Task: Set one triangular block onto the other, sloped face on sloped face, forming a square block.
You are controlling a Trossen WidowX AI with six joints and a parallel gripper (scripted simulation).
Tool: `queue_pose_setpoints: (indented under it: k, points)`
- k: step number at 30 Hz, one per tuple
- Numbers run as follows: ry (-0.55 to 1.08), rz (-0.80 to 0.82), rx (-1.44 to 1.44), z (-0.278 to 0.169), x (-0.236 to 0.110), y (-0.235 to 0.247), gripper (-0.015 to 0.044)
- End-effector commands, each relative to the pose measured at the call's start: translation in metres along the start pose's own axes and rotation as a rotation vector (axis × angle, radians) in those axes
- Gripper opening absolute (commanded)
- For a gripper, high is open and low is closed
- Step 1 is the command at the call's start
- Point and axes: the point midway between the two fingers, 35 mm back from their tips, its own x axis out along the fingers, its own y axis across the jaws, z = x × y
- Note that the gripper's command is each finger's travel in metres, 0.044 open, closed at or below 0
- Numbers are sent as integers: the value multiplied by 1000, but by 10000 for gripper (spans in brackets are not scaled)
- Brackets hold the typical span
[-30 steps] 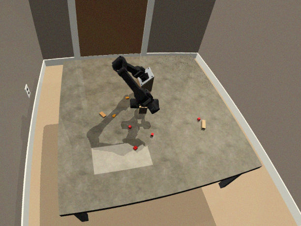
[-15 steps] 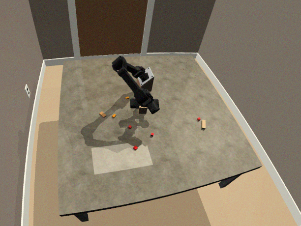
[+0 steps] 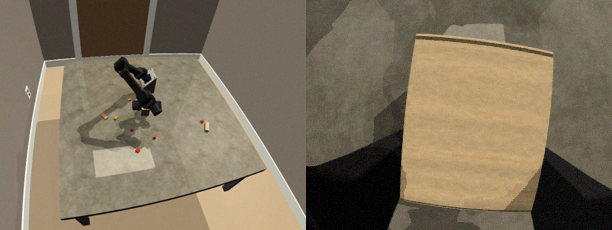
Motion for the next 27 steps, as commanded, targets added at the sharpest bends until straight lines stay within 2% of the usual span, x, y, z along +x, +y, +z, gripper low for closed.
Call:
queue_pose_setpoints:
  k: [1,14,23,27]
  points:
    - [0,0,0,0,0,0,105]
    - [0,0,0,0,0,0,440]
    - [2,-1,-2,0,-3,0,440]
    - [41,-13,-35,-4,-47,-1,440]
